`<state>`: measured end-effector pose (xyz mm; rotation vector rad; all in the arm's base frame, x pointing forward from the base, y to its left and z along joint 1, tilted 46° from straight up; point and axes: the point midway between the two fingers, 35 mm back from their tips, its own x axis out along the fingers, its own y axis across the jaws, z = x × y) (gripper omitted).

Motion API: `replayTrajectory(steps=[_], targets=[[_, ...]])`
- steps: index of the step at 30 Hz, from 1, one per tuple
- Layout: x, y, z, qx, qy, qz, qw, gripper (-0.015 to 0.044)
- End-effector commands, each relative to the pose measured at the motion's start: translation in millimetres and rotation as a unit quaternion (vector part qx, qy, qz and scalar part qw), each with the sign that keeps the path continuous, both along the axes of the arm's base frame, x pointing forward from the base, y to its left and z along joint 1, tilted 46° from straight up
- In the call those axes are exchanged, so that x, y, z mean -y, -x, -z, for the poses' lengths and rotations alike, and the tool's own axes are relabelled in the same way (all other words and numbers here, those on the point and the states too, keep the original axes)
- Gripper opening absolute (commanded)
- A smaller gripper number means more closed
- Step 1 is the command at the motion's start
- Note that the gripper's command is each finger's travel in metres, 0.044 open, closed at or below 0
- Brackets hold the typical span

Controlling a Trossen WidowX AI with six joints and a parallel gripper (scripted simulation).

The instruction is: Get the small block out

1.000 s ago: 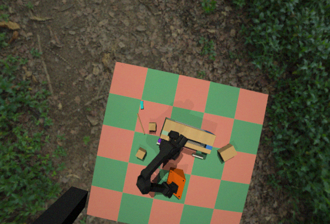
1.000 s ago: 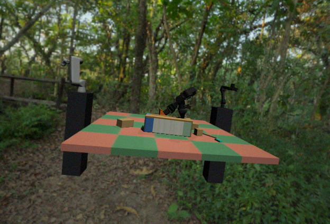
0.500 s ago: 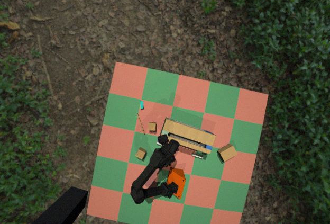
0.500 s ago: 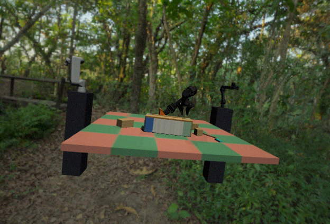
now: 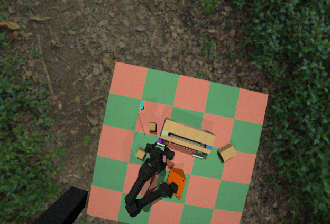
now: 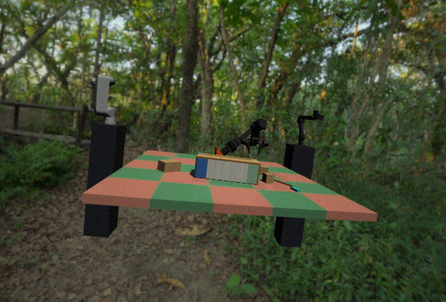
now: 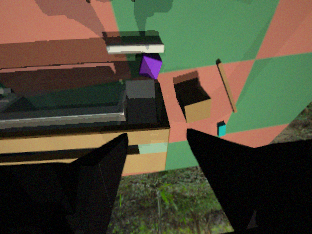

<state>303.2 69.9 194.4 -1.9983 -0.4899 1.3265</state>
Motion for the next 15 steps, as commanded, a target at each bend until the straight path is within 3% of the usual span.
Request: replayTrajectory(steps=[1,5,15], targets=[[-24,0,24,-0.003,0.003,-0.006,1.000,0.0285],[-62,4,59,-0.001,-0.002,-0.004,1.000,0.0285],[-70,4,67,-0.001,-0.002,-0.004,1.000,0.0285]])
